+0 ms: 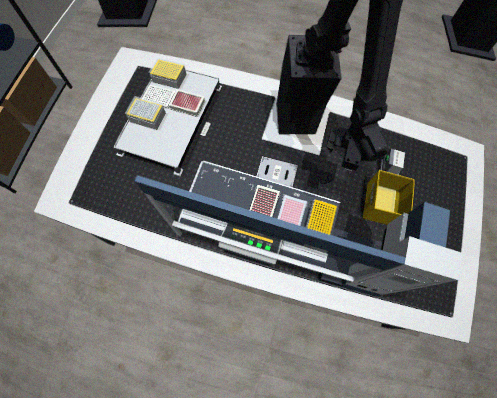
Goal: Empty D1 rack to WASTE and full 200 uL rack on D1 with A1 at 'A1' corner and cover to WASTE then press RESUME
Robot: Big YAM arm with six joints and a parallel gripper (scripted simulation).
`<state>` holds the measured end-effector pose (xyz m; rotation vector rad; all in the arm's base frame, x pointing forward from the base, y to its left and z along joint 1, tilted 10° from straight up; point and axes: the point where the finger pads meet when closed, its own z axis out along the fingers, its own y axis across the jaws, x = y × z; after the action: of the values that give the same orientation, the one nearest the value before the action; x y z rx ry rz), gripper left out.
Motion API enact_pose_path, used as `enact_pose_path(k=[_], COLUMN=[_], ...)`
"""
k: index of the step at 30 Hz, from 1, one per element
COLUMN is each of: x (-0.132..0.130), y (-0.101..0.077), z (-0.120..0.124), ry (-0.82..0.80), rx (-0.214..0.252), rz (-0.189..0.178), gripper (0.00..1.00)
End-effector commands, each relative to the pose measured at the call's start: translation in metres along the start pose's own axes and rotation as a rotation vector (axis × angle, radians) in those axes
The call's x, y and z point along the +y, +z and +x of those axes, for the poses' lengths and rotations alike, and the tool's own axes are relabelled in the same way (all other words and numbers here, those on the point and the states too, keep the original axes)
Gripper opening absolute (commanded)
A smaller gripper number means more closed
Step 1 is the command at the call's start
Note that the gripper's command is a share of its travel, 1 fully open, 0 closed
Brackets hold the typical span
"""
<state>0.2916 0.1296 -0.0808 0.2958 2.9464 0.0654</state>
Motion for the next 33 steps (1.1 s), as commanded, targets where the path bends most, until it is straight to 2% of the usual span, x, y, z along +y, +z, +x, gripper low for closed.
enact_pose_path(k=[1, 31, 33], x=[-0.002, -0.002, 0.001], y=[0.005, 0.005, 0.004], z=[-0.002, -0.002, -0.018], ry=[0.026, 0.025, 0.010], rx=[0.010, 0.010, 0.004], rz=[0.012, 0.012, 0.005], gripper=[1.00, 1.00, 1.00])
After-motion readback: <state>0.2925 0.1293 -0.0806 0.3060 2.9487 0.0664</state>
